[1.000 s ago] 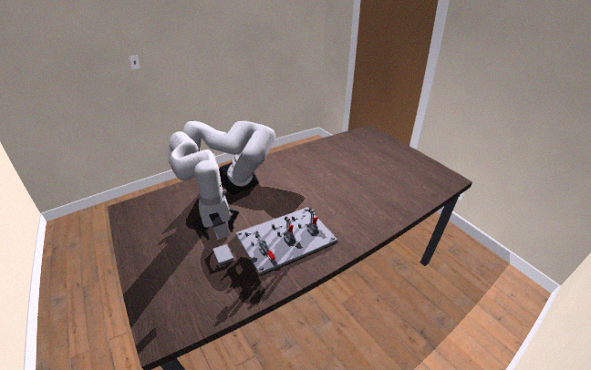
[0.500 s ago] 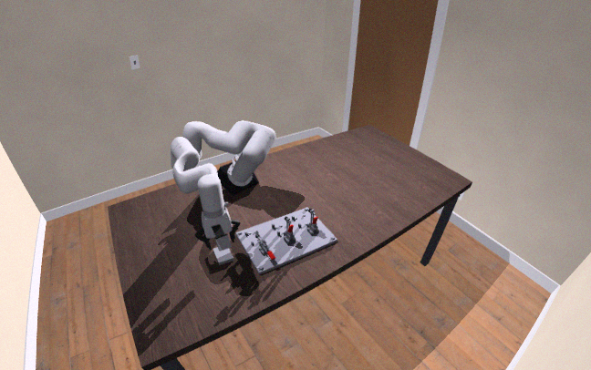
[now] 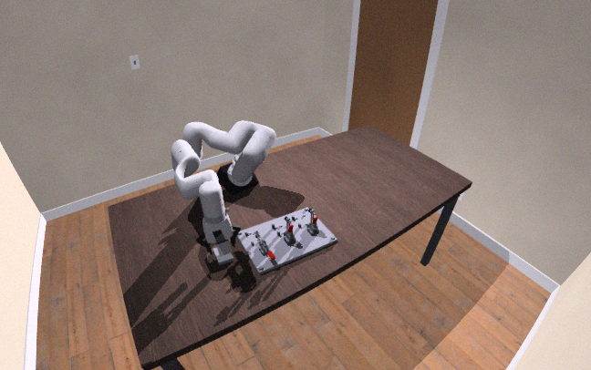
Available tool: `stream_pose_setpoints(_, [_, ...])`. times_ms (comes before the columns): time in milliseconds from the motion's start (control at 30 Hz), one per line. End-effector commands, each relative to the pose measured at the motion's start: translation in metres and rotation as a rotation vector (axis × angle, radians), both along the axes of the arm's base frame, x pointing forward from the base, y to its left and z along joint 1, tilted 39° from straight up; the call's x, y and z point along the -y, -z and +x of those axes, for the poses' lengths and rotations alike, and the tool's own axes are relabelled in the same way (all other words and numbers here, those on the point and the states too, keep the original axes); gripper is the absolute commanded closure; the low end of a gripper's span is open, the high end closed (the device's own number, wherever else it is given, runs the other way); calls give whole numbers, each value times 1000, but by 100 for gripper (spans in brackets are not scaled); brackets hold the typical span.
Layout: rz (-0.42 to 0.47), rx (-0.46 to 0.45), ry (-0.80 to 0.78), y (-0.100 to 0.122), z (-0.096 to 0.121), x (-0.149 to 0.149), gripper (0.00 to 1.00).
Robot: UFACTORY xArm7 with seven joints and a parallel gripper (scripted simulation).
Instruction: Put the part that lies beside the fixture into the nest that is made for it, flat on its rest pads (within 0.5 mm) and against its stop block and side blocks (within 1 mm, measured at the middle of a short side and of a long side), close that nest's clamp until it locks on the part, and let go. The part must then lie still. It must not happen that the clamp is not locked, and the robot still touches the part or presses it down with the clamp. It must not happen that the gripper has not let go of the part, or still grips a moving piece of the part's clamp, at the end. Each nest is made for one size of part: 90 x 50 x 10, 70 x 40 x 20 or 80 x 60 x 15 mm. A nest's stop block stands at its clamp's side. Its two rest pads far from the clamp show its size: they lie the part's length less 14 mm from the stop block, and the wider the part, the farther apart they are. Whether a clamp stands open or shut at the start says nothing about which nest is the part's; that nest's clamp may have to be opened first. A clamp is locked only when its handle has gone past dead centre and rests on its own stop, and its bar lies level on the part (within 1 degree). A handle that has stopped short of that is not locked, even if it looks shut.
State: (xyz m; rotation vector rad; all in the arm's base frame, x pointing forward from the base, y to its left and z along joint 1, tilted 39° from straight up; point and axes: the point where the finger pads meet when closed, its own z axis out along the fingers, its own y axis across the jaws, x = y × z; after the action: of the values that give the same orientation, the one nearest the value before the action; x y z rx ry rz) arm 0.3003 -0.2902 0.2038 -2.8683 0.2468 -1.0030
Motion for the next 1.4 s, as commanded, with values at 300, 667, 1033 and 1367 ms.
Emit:
stream_pose_setpoints(300, [-2,2,3,0,1,1,0])
stream_pose_setpoints(667, [-2,2,3,1,2,1,0])
stream_pose_setpoints(1033, [-2,2,3,11,9,1,0])
stream_pose_setpoints(1367, [-2,2,3,20,17,0,0])
